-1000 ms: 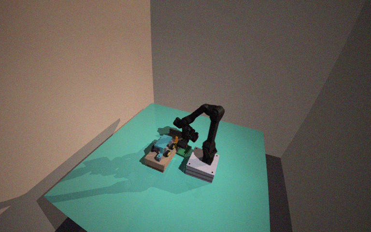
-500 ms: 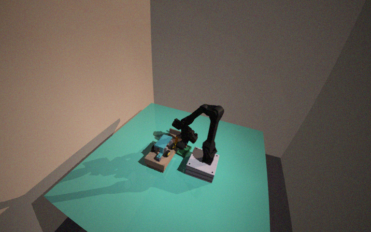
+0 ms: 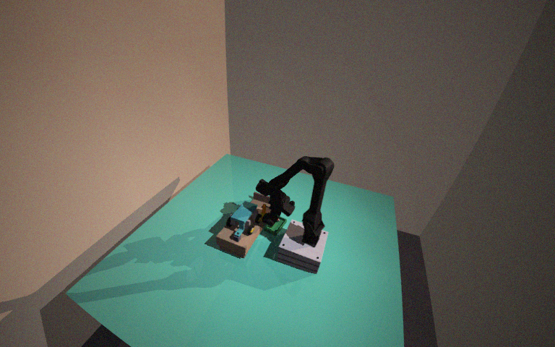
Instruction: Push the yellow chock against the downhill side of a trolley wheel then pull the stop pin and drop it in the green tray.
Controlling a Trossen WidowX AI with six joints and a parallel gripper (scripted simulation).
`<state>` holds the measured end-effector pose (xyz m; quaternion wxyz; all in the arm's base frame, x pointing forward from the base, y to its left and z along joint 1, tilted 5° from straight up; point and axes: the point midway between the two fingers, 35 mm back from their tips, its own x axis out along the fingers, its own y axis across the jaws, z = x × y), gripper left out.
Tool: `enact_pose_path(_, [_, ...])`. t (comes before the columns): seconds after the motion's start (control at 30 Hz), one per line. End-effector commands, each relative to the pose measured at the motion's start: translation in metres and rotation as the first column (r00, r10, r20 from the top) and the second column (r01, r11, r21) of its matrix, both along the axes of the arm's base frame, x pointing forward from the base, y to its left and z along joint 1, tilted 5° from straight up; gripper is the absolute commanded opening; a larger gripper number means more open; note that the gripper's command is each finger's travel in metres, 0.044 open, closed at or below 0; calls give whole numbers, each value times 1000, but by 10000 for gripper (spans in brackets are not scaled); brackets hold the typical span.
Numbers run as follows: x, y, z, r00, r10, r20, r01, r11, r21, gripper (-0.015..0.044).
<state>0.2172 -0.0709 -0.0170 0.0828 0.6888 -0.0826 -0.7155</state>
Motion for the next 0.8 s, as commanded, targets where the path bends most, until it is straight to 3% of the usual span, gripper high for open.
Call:
enact_pose_path(0.0, [0,2,-2,1000,-4,0,4,1000,-2,190])
enact_pose_path(0.77, [0,13,-10,1000,-4,0,4,1000,-2,190])
